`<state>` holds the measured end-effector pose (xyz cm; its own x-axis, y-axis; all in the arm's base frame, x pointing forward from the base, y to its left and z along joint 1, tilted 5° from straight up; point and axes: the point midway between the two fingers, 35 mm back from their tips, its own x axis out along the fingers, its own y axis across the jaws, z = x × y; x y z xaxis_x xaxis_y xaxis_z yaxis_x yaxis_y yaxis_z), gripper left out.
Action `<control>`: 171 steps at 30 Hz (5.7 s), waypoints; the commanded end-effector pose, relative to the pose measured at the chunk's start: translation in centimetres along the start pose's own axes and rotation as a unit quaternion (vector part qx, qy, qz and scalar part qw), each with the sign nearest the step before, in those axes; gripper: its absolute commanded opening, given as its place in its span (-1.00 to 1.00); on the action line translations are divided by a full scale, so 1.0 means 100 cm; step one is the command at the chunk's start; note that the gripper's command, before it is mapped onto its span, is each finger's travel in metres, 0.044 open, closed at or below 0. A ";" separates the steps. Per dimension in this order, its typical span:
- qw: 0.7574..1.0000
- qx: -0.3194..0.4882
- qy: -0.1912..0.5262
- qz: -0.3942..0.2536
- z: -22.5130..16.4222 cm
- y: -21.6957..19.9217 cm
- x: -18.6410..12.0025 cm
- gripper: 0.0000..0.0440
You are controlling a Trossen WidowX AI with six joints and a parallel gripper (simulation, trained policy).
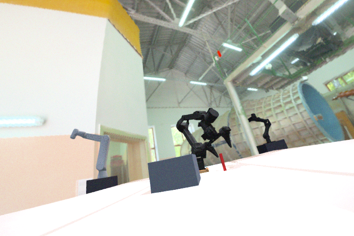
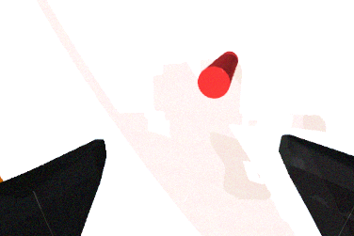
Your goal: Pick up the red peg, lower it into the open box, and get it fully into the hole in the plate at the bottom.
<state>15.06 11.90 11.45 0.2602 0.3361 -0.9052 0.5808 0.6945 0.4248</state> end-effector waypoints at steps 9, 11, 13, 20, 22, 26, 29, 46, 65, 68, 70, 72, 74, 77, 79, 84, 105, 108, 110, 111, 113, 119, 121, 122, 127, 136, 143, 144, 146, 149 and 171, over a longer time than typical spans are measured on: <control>0.995 0.085 -0.042 -0.029 0.018 -0.012 0.045 0.94; 0.994 0.097 -0.045 -0.032 0.019 -0.014 0.050 0.74; 0.992 0.109 -0.046 -0.036 0.020 -0.016 0.053 0.50; 0.989 0.136 -0.037 -0.047 0.022 -0.019 0.056 -0.32; 0.988 0.140 -0.035 -0.049 0.023 -0.019 0.057 -0.56; 0.987 0.148 -0.030 -0.055 0.026 -0.020 0.059 -1.00; 0.988 0.134 -0.051 -0.051 0.034 -0.017 0.052 -1.00; 0.984 0.073 -0.157 -0.046 0.086 0.009 -0.014 -1.00; 0.962 0.101 -0.240 -0.081 0.163 -0.006 -0.052 -1.00; 0.959 0.107 -0.248 -0.086 0.173 -0.010 -0.054 -1.00; 0.957 0.111 -0.252 -0.090 0.179 -0.013 -0.054 -1.00; 0.955 0.115 -0.256 -0.093 0.184 -0.016 -0.055 -1.00; 0.954 0.119 -0.260 -0.096 0.190 -0.019 -0.055 -1.00; 0.951 0.125 -0.264 -0.100 0.199 -0.023 -0.054 -1.00; 0.950 0.130 -0.267 -0.102 0.205 -0.026 -0.054 -1.00; 0.947 0.140 -0.270 -0.108 0.218 -0.032 -0.052 -0.99; 0.951 0.158 -0.232 -0.132 0.251 -0.052 -0.024 -1.00; 0.952 0.156 -0.224 -0.141 0.254 -0.054 -0.018 -0.99; 0.953 0.153 -0.219 -0.146 0.256 -0.056 -0.015 -0.88; 0.953 0.151 -0.217 -0.148 0.257 -0.056 -0.014 -0.79; 0.954 0.147 -0.214 -0.151 0.259 -0.057 -0.013 -0.57; 0.955 0.130 -0.202 -0.173 0.266 -0.059 -0.013 -0.37; 0.955 0.124 -0.202 -0.177 0.271 -0.057 -0.016 -0.39; 0.956 0.121 -0.200 -0.178 0.273 -0.055 -0.017 -0.40; 0.958 0.105 -0.193 -0.183 0.284 -0.050 -0.021 -0.43; 0.959 0.087 -0.185 -0.196 0.303 -0.048 -0.026 -0.44; 0.960 0.079 -0.172 -0.208 0.315 -0.052 -0.028 -0.44; 0.960 0.078 -0.170 -0.210 0.316 -0.053 -0.028 -0.44; 0.959 0.078 -0.167 -0.214 0.319 -0.055 -0.028 -0.44; 0.959 0.078 -0.162 -0.219 0.323 -0.059 -0.028 -0.43; 0.954 0.089 -0.151 -0.242 0.349 -0.091 -0.047 -0.37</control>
<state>35.90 -15.55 10.78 0.1279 -0.1560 -0.9794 0.7804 0.6253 0.0023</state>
